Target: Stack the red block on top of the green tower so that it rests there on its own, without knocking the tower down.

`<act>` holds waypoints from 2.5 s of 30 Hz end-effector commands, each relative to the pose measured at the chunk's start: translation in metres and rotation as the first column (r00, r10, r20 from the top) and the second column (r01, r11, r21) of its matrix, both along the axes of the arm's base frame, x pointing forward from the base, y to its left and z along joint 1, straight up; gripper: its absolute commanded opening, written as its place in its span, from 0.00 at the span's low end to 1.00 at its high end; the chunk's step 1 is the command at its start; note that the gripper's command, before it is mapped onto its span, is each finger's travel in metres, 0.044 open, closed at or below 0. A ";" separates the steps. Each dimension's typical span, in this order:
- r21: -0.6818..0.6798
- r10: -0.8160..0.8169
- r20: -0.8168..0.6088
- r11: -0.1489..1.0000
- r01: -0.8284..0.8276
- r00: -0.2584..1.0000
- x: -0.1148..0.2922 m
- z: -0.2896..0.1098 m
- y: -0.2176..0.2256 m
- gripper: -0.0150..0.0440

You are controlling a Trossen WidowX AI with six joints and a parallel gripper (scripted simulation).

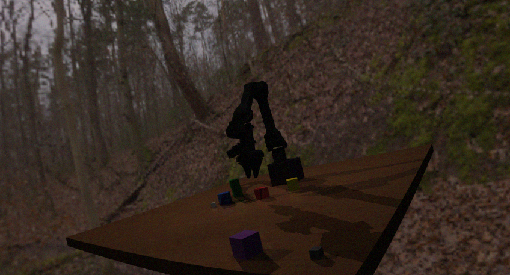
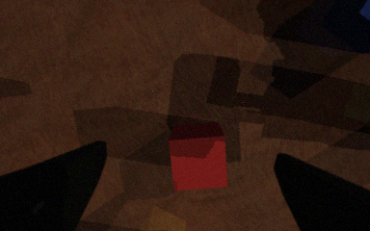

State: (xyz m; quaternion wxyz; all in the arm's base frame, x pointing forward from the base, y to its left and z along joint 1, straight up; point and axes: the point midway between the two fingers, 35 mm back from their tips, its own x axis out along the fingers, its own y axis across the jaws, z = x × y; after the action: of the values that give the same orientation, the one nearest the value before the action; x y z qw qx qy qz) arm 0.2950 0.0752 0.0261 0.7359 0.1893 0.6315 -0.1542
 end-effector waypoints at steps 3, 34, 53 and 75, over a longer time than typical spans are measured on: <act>-0.002 0.176 -0.121 0.984 -0.177 0.977 -0.022 0.023 0.005 1.00; -0.001 0.182 -0.126 0.983 -0.183 0.975 -0.021 -0.051 0.007 1.00; -0.001 0.182 -0.127 0.983 -0.183 0.975 -0.021 -0.081 0.007 1.00; -0.001 0.182 -0.127 0.983 -0.183 0.975 -0.021 -0.083 0.007 0.82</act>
State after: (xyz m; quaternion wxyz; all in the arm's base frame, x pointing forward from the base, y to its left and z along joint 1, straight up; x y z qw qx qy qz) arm 0.2742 0.0815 -0.0564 0.7080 0.1157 0.6890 -0.1030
